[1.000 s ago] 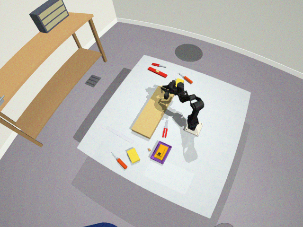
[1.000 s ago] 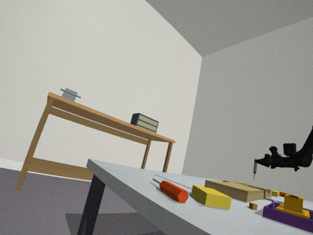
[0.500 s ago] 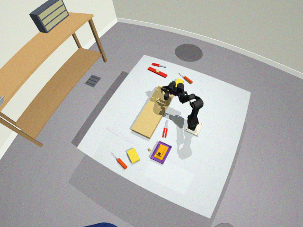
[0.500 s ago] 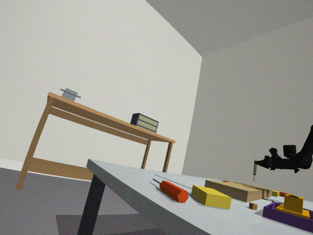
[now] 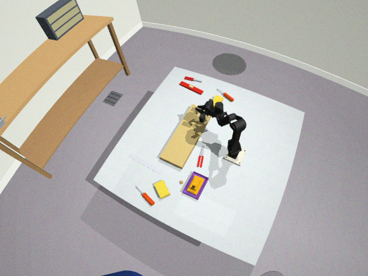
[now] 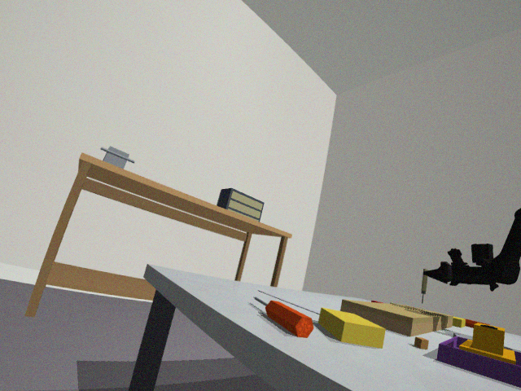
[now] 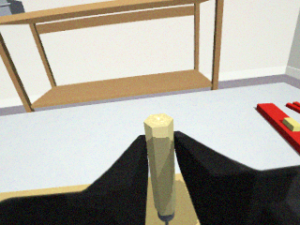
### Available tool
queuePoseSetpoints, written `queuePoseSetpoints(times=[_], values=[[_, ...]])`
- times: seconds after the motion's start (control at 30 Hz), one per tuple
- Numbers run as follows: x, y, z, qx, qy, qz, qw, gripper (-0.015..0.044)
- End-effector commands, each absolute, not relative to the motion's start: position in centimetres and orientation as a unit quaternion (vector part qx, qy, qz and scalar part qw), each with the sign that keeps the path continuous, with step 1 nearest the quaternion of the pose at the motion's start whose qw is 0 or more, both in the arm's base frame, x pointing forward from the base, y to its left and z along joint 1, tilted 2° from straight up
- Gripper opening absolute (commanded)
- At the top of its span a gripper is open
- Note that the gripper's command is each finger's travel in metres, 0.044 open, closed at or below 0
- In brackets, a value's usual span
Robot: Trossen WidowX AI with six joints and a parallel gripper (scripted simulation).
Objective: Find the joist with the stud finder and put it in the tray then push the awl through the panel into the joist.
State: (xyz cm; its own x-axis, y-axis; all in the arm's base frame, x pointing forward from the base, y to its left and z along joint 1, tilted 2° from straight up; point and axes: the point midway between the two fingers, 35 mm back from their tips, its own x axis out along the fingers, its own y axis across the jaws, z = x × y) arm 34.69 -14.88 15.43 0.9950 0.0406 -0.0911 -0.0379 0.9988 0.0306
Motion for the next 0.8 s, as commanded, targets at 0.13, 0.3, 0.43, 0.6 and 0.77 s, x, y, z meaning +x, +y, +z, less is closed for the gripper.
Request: queuePoseSetpoints(times=[0.13,0.3,0.43,0.6,0.77], values=[[34.7,-14.9,14.9,0.01,0.044,0.021,0.999,0.0],[34.7,-14.8,14.1,0.01,0.044,0.021,0.999,0.0],[34.7,-14.8,13.4,0.01,0.044,0.021,0.999,0.0],[34.7,-14.8,12.6,0.01,0.044,0.021,0.999,0.0],[34.6,-14.7,11.8,0.011,0.044,0.021,0.999,0.0]])
